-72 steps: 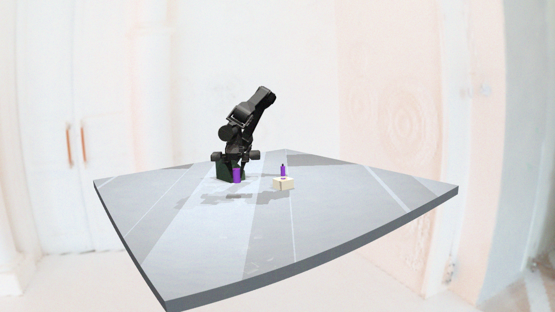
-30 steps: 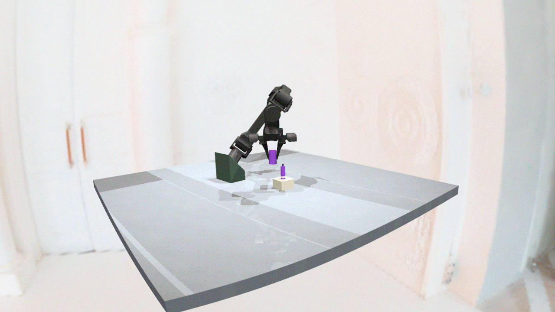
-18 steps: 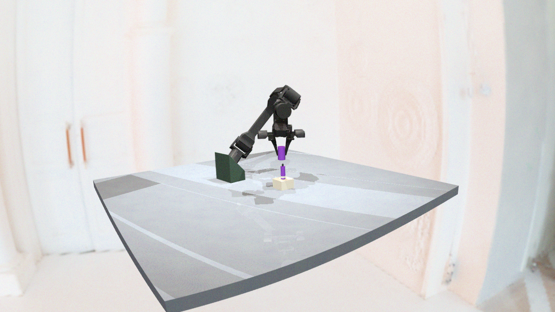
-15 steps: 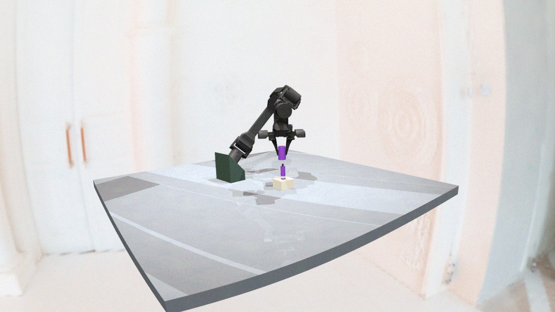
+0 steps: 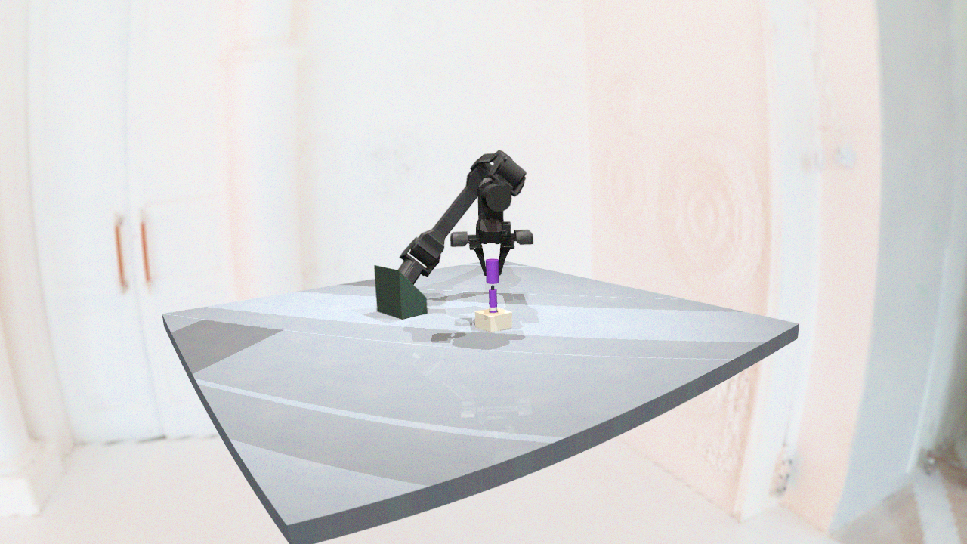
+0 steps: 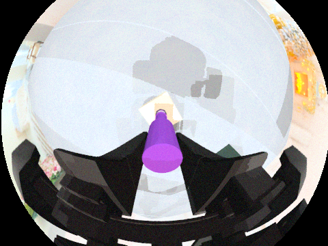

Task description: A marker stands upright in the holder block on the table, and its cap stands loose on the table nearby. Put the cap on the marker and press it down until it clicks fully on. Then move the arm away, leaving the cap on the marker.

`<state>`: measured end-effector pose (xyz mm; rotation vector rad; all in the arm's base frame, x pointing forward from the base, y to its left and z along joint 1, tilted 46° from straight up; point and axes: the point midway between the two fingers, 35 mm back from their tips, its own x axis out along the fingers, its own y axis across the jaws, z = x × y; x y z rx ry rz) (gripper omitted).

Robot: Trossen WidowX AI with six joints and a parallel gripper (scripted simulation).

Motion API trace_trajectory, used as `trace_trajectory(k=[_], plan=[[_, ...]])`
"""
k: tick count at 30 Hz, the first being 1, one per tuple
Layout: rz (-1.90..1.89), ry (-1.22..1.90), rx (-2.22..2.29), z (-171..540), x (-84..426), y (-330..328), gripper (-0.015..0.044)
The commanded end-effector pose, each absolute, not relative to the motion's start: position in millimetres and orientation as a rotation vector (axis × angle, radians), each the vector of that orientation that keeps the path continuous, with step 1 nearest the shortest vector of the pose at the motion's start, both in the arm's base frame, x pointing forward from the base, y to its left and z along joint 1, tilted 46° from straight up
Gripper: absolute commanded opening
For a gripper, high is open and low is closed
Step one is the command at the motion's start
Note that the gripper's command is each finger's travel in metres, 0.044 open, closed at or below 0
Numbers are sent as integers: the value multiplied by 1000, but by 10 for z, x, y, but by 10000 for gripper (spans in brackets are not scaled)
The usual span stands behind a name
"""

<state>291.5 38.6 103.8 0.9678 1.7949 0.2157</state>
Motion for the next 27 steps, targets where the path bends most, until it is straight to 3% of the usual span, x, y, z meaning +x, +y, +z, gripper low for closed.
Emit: trace_trajectory(k=[1, 27], plan=[[213, 1801, 974, 981, 2895, 448, 0], [216, 1801, 976, 697, 2829, 743, 0]])
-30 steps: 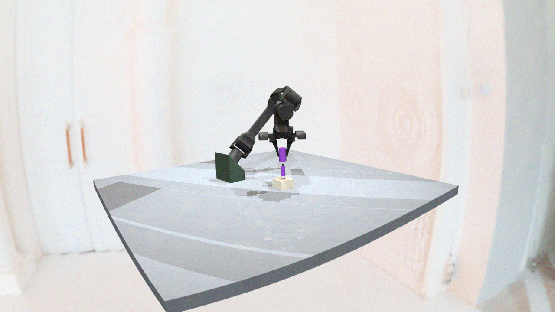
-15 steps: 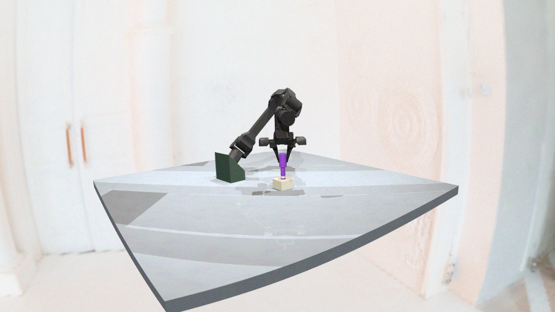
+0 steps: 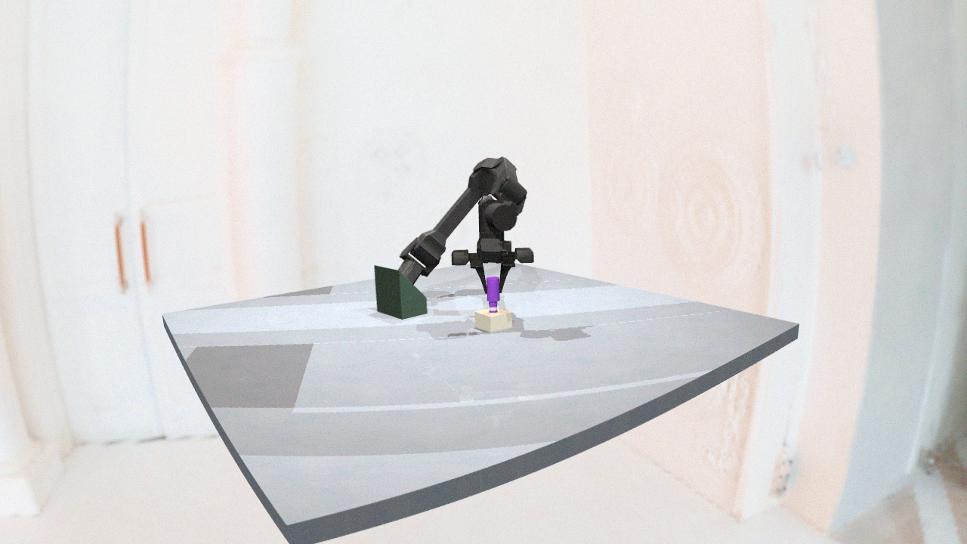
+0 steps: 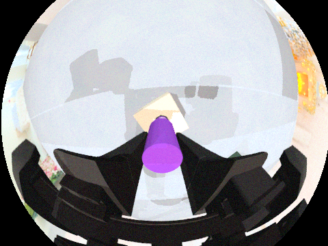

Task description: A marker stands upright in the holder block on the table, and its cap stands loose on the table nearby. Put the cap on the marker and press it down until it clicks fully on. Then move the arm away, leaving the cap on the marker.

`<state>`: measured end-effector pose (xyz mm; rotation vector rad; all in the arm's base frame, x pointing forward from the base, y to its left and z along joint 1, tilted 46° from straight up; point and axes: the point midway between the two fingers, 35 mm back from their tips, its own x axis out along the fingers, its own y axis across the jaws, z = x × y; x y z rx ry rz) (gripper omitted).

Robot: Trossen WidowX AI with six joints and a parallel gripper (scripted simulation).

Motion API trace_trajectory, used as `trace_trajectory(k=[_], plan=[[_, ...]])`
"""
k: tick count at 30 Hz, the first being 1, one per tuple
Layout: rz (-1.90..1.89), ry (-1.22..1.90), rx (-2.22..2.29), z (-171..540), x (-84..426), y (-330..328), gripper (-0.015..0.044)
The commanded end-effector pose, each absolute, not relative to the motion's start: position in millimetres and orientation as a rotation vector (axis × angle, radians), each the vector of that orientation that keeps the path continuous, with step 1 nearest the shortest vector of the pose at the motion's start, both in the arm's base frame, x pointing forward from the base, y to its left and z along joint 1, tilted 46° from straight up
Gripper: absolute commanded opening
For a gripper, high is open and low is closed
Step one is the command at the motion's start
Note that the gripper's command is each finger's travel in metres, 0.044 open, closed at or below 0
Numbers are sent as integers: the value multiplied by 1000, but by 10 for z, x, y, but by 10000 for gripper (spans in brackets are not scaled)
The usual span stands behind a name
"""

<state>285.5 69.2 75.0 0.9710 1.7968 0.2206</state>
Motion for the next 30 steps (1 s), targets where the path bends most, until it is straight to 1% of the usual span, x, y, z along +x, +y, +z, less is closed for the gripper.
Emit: trace_trajectory(k=[1, 16, 30], plan=[[216, 1801, 976, 691, 2826, 749, 0], [216, 1801, 976, 690, 2826, 751, 0], [219, 1800, 970, 693, 2830, 746, 368]])
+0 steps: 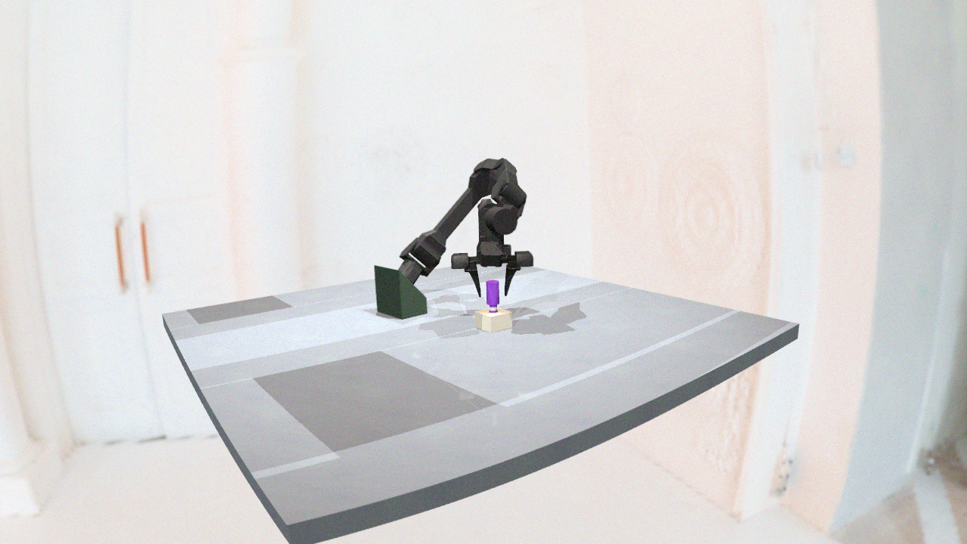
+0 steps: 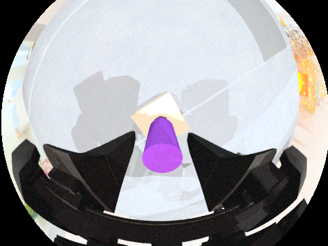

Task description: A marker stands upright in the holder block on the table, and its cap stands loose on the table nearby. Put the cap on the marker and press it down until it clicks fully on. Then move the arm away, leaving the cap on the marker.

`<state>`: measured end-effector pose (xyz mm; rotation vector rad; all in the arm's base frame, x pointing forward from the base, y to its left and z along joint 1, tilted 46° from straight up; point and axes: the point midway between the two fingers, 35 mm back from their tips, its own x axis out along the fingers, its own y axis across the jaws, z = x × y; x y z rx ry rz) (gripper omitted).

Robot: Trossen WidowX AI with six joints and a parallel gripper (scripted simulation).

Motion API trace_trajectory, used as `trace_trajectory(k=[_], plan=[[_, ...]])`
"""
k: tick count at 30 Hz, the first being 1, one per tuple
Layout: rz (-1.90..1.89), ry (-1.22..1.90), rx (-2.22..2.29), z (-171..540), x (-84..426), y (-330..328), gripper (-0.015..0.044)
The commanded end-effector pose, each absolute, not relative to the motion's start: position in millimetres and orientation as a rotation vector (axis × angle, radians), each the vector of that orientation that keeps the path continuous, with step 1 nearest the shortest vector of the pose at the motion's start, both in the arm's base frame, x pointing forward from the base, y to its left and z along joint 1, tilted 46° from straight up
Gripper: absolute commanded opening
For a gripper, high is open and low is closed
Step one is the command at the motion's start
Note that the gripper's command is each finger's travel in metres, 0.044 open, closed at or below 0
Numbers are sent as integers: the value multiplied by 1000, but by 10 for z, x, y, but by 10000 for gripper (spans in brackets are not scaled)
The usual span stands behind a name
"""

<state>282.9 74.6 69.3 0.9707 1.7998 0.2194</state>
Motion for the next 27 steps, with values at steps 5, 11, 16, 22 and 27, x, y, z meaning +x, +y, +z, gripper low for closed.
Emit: trace_trajectory(k=[5, 11, 16, 22, 27], plan=[[219, 1800, 970, 693, 2830, 746, 440], [214, 1800, 968, 1081, 2929, 343, 440], [216, 1801, 969, 1211, 2934, 217, 440], [510, 1691, 723, 1174, 2923, 257, 309], [705, 1594, 545, 1148, 2914, 285, 177]])
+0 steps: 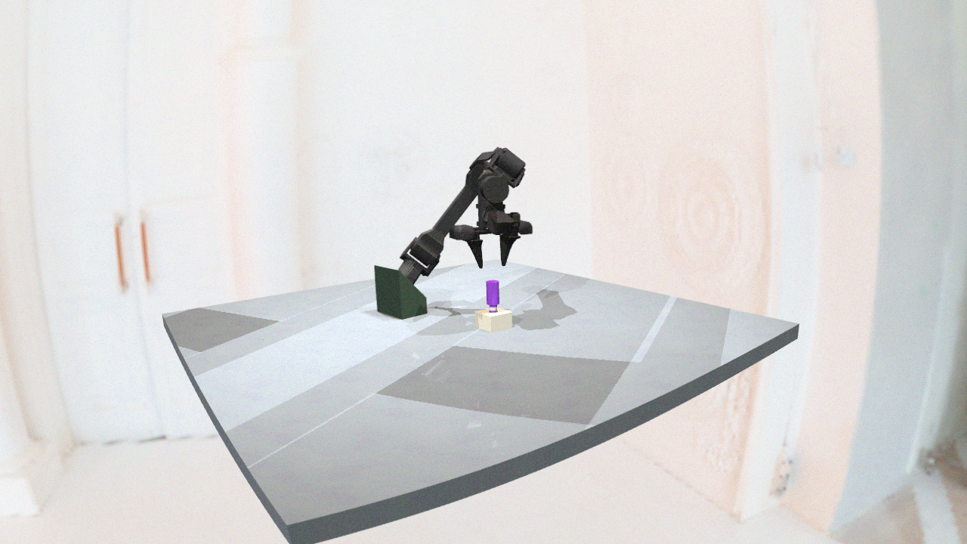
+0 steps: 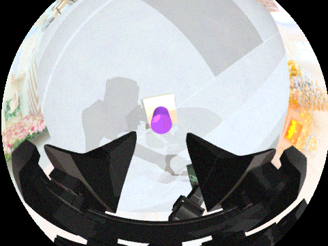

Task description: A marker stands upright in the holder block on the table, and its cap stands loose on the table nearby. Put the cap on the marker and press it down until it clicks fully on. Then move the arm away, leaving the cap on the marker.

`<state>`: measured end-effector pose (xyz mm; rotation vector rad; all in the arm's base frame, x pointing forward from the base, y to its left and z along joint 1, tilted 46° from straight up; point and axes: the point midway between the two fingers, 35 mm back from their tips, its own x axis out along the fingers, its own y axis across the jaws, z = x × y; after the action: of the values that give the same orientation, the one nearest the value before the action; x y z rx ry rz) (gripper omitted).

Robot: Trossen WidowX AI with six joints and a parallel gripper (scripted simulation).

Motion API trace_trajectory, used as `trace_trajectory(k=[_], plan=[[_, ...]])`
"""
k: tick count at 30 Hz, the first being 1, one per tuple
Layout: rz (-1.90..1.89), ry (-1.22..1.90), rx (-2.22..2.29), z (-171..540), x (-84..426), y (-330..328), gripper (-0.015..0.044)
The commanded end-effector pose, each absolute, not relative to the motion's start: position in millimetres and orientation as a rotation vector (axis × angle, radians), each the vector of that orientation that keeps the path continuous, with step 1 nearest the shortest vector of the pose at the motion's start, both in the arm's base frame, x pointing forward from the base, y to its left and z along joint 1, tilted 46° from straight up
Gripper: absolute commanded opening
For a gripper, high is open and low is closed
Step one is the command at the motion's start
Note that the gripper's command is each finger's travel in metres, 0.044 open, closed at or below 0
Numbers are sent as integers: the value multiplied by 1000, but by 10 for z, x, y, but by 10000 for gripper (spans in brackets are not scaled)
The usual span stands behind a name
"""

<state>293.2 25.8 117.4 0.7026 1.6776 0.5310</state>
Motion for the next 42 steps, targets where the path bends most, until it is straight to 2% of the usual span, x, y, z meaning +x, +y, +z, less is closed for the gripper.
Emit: trace_trajectory(k=[1, 7, 42], plan=[[705, 1594, 545, 1148, 2914, 285, 151], [705, 1594, 545, 1148, 2914, 285, 0], [706, 1593, 546, 918, 2868, 519, 0]])
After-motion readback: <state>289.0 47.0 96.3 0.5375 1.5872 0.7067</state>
